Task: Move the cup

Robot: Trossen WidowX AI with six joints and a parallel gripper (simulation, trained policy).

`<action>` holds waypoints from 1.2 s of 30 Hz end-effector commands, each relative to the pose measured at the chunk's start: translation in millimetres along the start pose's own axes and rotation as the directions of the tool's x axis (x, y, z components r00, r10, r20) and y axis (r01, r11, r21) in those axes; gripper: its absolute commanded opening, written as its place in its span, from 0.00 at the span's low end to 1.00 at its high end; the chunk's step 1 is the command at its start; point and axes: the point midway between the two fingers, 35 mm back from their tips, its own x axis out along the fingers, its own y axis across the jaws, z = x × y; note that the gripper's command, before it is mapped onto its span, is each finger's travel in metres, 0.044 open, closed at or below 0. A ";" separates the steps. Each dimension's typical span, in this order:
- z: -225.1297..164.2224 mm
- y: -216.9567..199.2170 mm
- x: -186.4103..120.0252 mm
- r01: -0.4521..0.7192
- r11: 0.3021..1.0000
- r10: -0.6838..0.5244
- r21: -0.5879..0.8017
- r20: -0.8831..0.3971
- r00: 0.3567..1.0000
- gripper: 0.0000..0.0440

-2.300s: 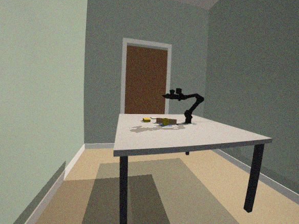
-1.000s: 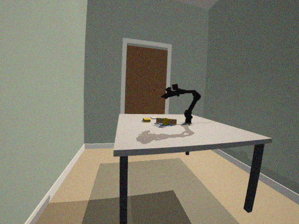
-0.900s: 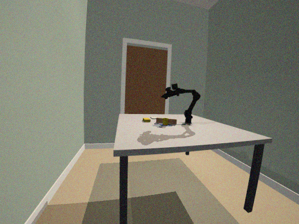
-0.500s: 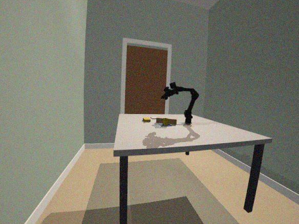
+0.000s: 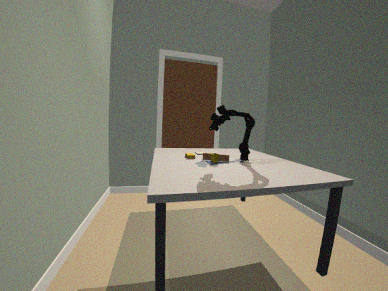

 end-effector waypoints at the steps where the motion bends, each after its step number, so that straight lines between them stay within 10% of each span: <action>1: -3.0 4.4 3.4 0.015 0.999 -0.013 0.044 -0.043 0.999 0.33; 36: -61.6 -14.1 35.2 0.439 0.866 -0.309 0.241 -0.433 0.847 0.31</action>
